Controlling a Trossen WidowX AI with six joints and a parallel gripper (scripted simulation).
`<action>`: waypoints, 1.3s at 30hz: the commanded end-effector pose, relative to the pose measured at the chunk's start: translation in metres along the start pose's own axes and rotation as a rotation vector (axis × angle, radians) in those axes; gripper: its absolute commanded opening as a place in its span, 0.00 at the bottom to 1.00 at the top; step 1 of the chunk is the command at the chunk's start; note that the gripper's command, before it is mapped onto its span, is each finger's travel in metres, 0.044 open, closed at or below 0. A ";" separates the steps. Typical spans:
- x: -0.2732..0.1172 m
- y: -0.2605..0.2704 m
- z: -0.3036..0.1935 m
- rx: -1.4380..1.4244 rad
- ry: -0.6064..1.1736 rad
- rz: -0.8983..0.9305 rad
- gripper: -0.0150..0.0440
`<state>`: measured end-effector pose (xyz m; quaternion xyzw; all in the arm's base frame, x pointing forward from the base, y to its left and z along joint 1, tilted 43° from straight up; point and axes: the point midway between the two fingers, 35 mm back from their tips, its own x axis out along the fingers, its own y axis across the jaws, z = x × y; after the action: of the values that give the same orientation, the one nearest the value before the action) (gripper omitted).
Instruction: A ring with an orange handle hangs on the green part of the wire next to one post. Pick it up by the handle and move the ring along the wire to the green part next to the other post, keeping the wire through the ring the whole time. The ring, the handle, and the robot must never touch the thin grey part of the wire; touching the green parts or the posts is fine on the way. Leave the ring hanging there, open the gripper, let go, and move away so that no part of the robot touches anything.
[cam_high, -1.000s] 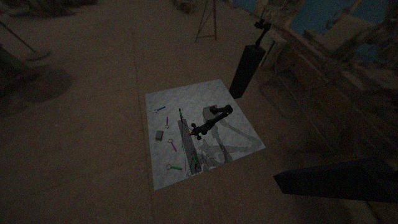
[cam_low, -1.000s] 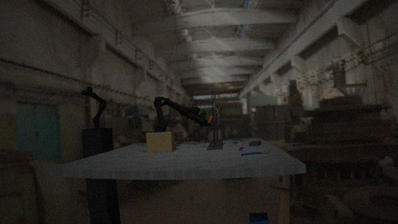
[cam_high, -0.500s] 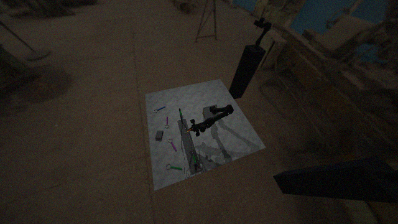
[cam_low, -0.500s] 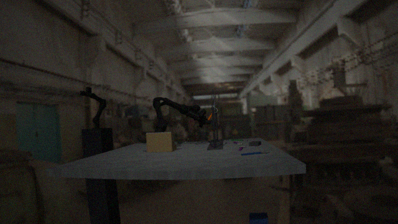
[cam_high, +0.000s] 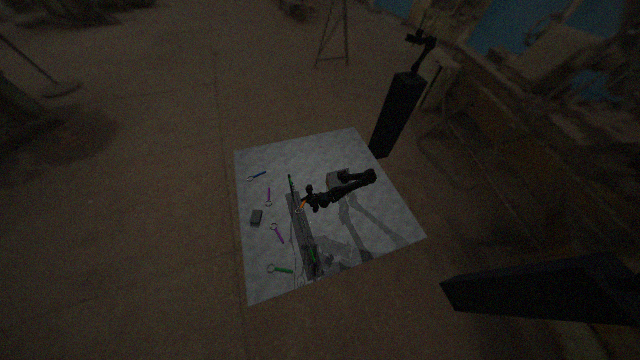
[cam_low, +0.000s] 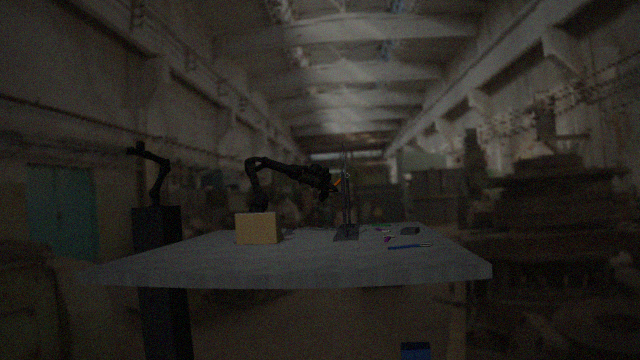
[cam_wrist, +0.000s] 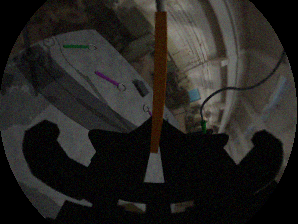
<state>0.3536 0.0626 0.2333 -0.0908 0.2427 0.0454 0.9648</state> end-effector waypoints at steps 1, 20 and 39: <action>-0.003 -0.018 0.002 -0.092 0.009 -0.058 0.00; -0.023 -0.082 0.023 -0.501 0.062 -0.288 0.00; -0.047 -0.119 0.057 -0.804 0.101 -0.457 0.00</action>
<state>0.3542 -0.0392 0.3133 -0.4904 0.2294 -0.0711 0.8378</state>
